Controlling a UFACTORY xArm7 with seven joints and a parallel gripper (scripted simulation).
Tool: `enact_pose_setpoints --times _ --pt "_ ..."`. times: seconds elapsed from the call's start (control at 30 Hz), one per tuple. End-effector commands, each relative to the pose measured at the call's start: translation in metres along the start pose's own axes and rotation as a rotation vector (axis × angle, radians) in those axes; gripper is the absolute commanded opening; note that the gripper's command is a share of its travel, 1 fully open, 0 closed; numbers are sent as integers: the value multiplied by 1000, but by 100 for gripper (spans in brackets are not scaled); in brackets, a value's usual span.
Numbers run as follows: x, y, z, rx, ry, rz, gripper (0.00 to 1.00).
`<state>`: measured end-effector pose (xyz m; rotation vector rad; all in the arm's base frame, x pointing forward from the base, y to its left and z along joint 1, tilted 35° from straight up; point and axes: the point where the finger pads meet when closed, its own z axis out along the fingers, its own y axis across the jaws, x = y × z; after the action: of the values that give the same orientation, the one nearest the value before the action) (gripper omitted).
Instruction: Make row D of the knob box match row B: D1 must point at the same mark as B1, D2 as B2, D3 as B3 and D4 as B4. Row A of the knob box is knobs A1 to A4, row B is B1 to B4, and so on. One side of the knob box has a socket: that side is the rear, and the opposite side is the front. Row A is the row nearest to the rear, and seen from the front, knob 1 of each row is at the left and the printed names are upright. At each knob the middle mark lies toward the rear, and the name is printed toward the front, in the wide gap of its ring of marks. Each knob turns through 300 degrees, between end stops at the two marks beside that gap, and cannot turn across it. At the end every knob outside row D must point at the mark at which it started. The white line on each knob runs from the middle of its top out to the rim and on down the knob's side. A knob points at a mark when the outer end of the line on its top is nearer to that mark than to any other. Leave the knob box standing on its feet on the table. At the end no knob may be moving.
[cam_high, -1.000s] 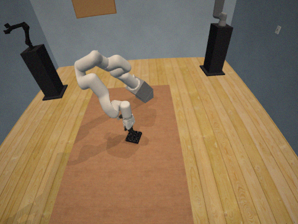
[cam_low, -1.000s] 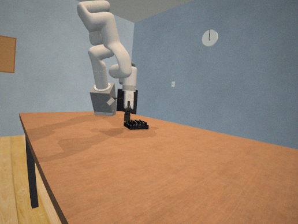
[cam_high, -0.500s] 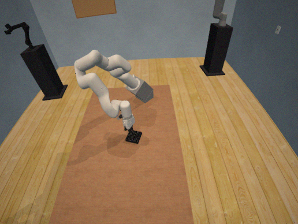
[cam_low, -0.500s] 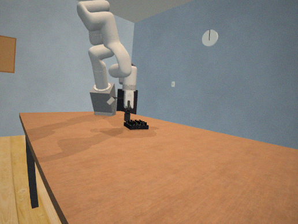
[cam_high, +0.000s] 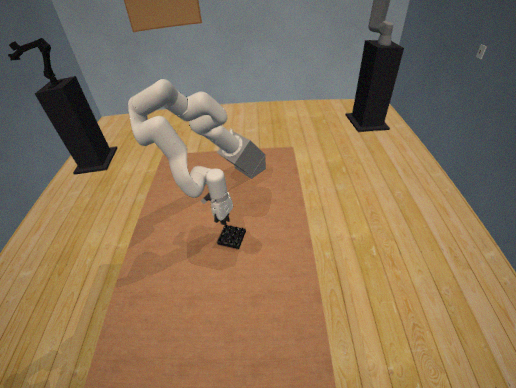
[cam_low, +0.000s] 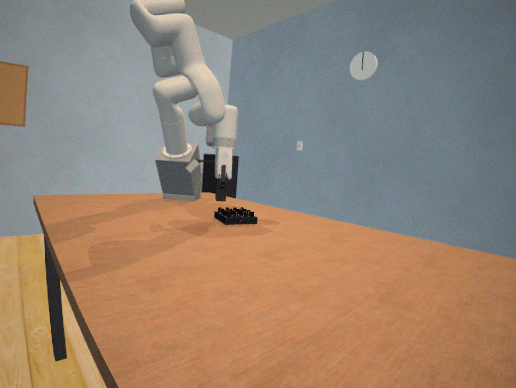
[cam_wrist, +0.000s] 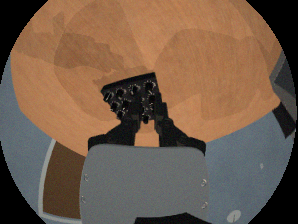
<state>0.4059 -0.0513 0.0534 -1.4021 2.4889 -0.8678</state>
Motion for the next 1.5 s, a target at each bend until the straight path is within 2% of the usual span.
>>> enact_pose_setpoints --times 0.0,0.43,0.47,0.73,1.13,1.2,1.33,1.47 --pt "-1 -1 -5 0 0 -1 19" --pt "-1 -1 -5 0 0 -1 19" --pt "-1 -1 -6 0 0 -1 100" --pt "-1 -1 -15 0 0 -1 100" --pt "-1 -1 -86 0 0 0 100" --pt "-1 -1 -86 0 0 0 100" --pt "-1 -1 -107 0 0 0 100" --pt "-1 -1 -118 0 0 0 100"
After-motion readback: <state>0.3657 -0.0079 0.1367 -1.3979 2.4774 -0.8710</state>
